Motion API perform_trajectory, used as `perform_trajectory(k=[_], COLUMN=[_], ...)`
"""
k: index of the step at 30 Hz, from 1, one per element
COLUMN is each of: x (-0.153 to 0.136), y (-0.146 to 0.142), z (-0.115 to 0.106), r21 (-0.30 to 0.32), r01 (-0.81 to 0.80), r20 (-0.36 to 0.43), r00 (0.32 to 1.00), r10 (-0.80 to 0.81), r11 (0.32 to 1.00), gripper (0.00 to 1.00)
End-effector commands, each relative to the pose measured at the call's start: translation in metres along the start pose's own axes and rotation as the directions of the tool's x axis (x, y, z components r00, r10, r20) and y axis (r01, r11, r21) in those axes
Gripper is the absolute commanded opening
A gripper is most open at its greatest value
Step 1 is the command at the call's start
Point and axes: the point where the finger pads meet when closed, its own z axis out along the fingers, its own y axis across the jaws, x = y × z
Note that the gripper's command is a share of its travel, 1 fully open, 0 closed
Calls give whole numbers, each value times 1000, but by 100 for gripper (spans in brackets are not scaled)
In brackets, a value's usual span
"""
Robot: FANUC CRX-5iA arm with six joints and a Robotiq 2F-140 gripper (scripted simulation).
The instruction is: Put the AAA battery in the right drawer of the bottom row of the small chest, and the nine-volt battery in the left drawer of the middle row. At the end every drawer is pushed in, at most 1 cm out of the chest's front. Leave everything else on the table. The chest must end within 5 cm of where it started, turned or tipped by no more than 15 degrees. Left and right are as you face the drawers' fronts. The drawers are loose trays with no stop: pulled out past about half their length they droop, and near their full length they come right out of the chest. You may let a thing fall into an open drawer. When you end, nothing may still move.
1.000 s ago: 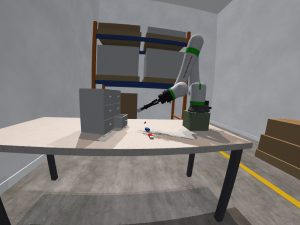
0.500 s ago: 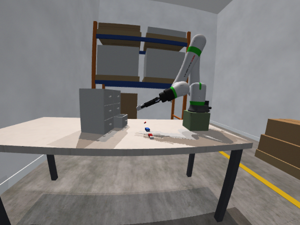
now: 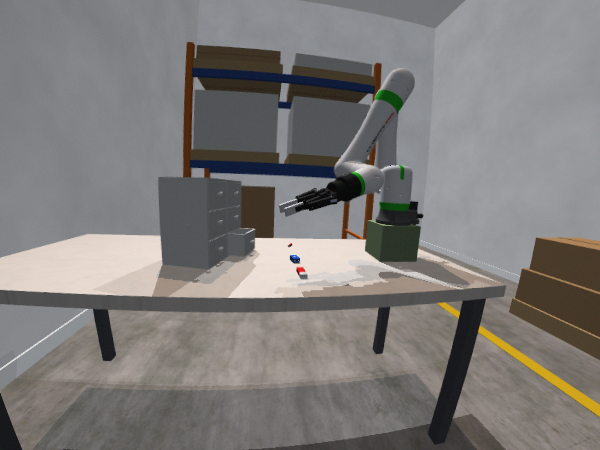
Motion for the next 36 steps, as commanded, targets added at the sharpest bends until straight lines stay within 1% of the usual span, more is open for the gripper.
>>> perform_trajectory(k=[1, 2, 3, 4, 5, 6, 7, 8, 9, 10, 11, 12, 13, 14, 15, 16, 17, 19, 20, 22, 23, 24, 25, 26, 27, 28, 29, 30, 31, 32, 33, 34, 36], x=[18, 18, 21, 21, 21, 21, 19, 19, 15, 15, 8, 8, -1, -1, -11, -11, -23, -23, -35, -58, -58, -68, -68, -76, -76, -82, -82, -86, -86, -88, -88, -88, -88], y=[-50, -50, -72, -72, -93, -93, -112, -112, -129, -129, -143, -143, -153, -153, -160, -160, -162, -162, -161, -145, -145, -133, -133, -117, -117, -100, -100, -81, -81, -61, -61, -41, -41], z=[-6, -6, -14, -14, -24, -24, -36, -36, -49, -49, -63, -63, -78, -78, -92, -92, -106, -106, -120, -141, -141, -150, -150, -156, -156, -161, -161, -163, -163, -165, -165, -165, -165], r21=[179, 179, 252, 252, 322, 324, 374, 391, 423, 450, 470, 495, 513, 535, 550, 568, 580, 580, 617, 626, 634, 637, 643, 644, 647, 646, 647, 645, 645, 641, 640, 635, 635], r01=[134, 134, 204, 204, 275, 276, 333, 349, 391, 417, 449, 475, 506, 530, 558, 580, 606, 606, 663, 696, 709, 723, 732, 743, 750, 757, 760, 764, 764, 764, 760, 757, 757], r20=[-74, -74, -114, -114, -155, -156, -190, -202, -227, -246, -265, -286, -305, -326, -345, -365, -384, -384, -440, -468, -486, -501, -518, -532, -549, -562, -577, -589, -604, -615, -628, -638, -638], r00=[990, 990, 977, 977, 959, 959, 941, 935, 919, 908, 893, 880, 863, 848, 829, 813, 793, 793, 737, 696, 676, 652, 631, 606, 584, 557, 535, 507, 485, 456, 433, 403, 403], r10=[-123, -123, -180, -180, -236, -237, -280, -291, -323, -339, -364, -380, -403, -418, -440, -453, -473, -473, -513, -544, -553, -569, -577, -591, -598, -612, -617, -629, -633, -644, -647, -656, -656], r11=[975, 975, 946, 946, 906, 905, 866, 852, 817, 790, 760, 728, 694, 658, 621, 583, 544, 544, 424, 351, 309, 267, 224, 182, 139, 97, 54, 12, -30, -72, -113, -154, -154], gripper=[20, 20, 20, 20, 20, 20, 20, 20, 20, 20, 20, 20, 20, 20, 20, 20, 20, 20, 20, 20, 20, 20, 20, 20, 20, 20, 20, 20, 20, 20, 20, 20, 20])
